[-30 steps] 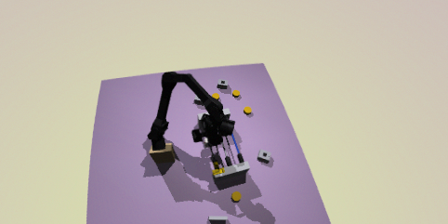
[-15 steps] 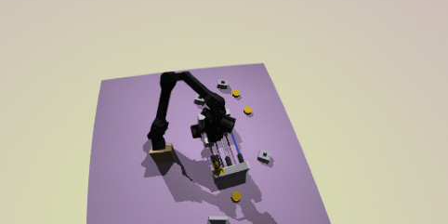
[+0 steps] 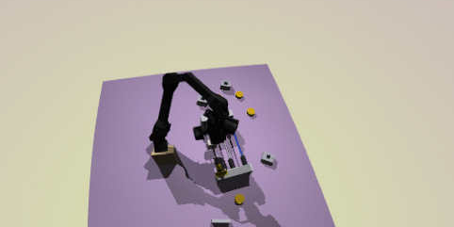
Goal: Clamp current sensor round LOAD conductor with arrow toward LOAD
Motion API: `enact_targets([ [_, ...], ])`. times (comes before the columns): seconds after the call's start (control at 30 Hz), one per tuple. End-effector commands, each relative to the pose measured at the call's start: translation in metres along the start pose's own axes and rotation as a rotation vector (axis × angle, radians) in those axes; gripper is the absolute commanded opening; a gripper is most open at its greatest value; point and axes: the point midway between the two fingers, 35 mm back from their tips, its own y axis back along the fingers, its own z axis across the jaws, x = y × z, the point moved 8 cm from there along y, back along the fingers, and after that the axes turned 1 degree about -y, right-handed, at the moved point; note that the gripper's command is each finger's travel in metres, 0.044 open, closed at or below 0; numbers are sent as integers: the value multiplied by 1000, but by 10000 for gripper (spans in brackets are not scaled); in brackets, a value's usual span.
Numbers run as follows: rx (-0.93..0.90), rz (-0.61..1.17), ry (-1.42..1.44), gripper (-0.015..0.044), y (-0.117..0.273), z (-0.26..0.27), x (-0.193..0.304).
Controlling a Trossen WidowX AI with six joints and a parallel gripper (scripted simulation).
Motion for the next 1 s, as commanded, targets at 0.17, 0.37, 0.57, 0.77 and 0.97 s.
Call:
enact_targets([
  [0.17, 5, -2, 3, 440, 0, 0, 0],
  [0.37, 5, -2, 3, 440, 0, 0, 0],
  [0.57, -9, 29, 99, 440, -1, -5, -9],
  [0.77, -97, 133, 505, 440, -7, -28, -41],
  [0.97, -259, 181, 906, 440, -15, -54, -67],
])
